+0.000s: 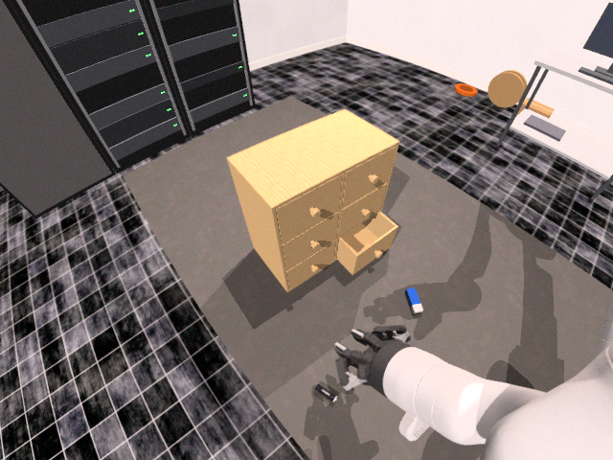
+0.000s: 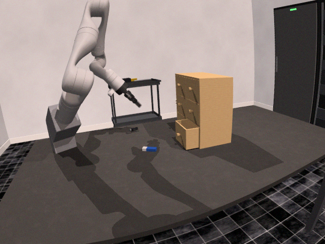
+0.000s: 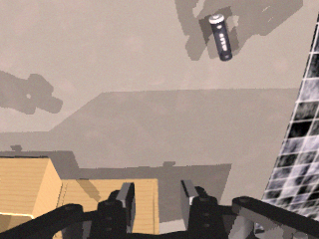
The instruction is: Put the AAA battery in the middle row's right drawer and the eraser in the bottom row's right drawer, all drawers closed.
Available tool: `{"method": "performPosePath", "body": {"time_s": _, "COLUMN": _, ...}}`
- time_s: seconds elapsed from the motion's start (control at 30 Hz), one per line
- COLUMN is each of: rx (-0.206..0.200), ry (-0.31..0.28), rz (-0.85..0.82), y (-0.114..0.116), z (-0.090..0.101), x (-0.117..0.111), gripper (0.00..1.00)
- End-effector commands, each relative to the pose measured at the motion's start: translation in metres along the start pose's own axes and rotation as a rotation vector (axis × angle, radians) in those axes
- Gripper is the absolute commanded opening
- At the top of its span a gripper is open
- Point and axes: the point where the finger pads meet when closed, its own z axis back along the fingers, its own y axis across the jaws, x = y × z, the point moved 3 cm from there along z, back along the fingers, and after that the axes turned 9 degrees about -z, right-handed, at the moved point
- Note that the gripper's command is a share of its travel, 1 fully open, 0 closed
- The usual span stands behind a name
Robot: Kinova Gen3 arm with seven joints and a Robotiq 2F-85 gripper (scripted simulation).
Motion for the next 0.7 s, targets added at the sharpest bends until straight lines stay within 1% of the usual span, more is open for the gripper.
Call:
{"method": "performPosePath", "body": {"time_s": 0.0, "rx": -0.003, "ry": 0.056, "rz": -0.015, "y": 0.003, "z": 0.006, "x": 0.005, "gripper": 0.33}}
{"method": "performPosePath", "body": {"time_s": 0.07, "rx": -0.007, "ry": 0.082, "rz": -0.015, "y": 0.003, "z": 0.009, "x": 0.005, "gripper": 0.33}}
{"method": "performPosePath", "body": {"time_s": 0.13, "rx": -0.007, "ry": 0.082, "rz": -0.015, "y": 0.003, "z": 0.009, "x": 0.005, "gripper": 0.33}}
{"method": "performPosePath", "body": {"time_s": 0.63, "rx": -0.037, "ry": 0.290, "rz": -0.015, "y": 0.005, "z": 0.034, "x": 0.012, "gripper": 0.33}}
{"method": "performPosePath", "body": {"time_s": 0.67, "rx": -0.037, "ry": 0.290, "rz": -0.015, "y": 0.005, "z": 0.034, "x": 0.012, "gripper": 0.33}}
